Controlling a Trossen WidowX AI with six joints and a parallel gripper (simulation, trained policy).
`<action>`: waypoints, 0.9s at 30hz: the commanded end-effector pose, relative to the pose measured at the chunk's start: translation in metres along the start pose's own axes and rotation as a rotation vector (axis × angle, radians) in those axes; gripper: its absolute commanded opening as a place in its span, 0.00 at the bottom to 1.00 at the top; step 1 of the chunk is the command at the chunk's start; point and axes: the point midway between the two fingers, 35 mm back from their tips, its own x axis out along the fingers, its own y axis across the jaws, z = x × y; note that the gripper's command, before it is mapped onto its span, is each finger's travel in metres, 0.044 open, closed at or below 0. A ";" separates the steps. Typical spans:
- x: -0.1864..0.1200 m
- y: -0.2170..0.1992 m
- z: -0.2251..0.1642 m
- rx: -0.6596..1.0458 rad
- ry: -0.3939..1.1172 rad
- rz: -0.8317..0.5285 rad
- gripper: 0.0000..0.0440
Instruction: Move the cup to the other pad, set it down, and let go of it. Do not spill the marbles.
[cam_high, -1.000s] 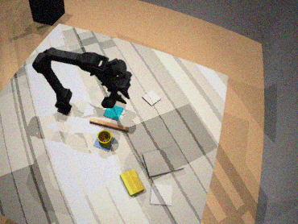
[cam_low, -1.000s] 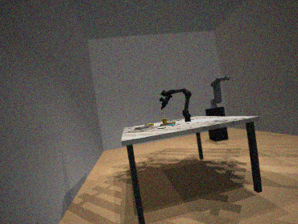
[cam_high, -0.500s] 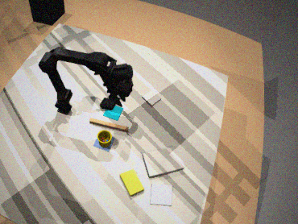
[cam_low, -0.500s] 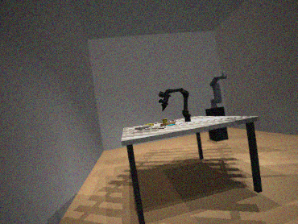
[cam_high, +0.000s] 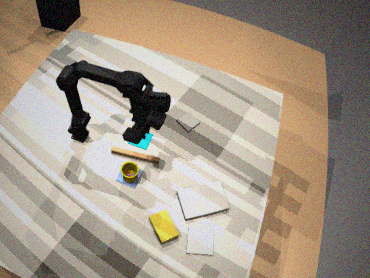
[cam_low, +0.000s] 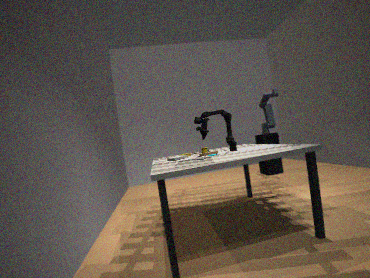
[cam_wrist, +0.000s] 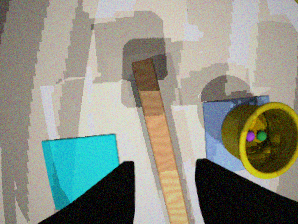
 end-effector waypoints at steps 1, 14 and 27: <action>0.004 -0.007 -0.001 -0.013 0.039 -0.017 0.28; 0.027 -0.031 -0.013 -0.048 0.190 -0.056 0.30; 0.056 -0.054 -0.023 -0.068 0.272 -0.068 0.38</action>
